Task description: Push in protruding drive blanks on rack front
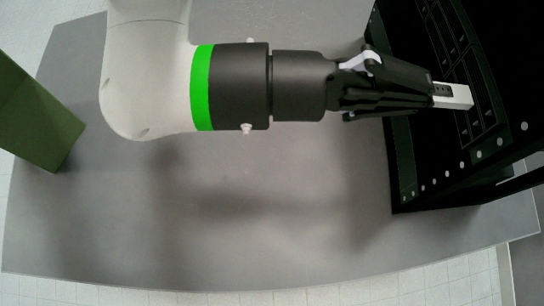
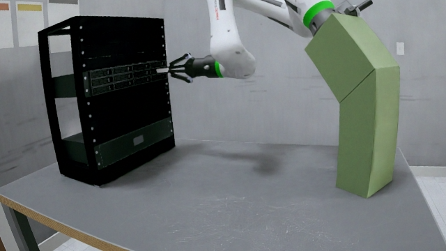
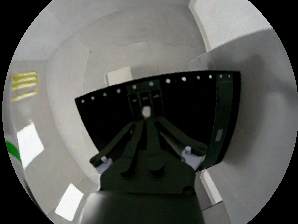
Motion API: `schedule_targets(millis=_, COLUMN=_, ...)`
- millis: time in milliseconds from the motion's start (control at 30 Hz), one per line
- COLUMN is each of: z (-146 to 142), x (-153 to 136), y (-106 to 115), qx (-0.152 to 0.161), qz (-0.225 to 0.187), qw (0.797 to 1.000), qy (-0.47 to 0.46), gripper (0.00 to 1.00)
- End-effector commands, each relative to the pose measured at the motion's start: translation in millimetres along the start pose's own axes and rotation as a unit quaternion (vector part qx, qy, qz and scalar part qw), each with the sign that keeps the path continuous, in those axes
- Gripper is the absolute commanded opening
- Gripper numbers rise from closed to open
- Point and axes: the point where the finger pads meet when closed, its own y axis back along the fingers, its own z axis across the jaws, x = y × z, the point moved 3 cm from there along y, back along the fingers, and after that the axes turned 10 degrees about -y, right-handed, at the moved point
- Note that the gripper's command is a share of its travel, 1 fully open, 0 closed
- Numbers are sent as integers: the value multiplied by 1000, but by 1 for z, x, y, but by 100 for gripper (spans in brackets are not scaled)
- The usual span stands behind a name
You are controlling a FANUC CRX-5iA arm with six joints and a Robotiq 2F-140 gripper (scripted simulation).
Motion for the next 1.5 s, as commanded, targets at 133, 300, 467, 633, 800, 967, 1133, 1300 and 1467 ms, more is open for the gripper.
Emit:
schedule_targets(millis=133, z=-1, x=0, y=0, qx=1, qz=0, qw=1000, qy=0, gripper=10)
schedule_targets(millis=300, z=-1, x=0, y=0, qx=1, qz=0, qw=1000, qy=0, gripper=10)
schedule_targets(millis=467, z=-1, x=0, y=0, qx=1, qz=0, qw=1000, qy=0, gripper=10)
schedule_targets(millis=633, z=-1, x=0, y=0, qx=1, qz=0, qw=1000, qy=0, gripper=10)
schedule_targets(millis=800, z=-1, x=0, y=0, qx=1, qz=0, qw=1000, qy=0, gripper=10)
schedule_targets(millis=967, z=-1, x=0, y=0, qx=1, qz=0, qw=1000, qy=0, gripper=10)
schedule_targets(millis=1133, z=-1, x=0, y=0, qx=1, qz=0, qw=1000, qy=0, gripper=10)
schedule_targets(millis=1300, z=-1, x=0, y=8, qx=1, qz=0, qw=1000, qy=0, gripper=10)
schedule_targets(millis=1467, z=-1, x=0, y=22, qx=1, qz=0, qw=1000, qy=0, gripper=10)
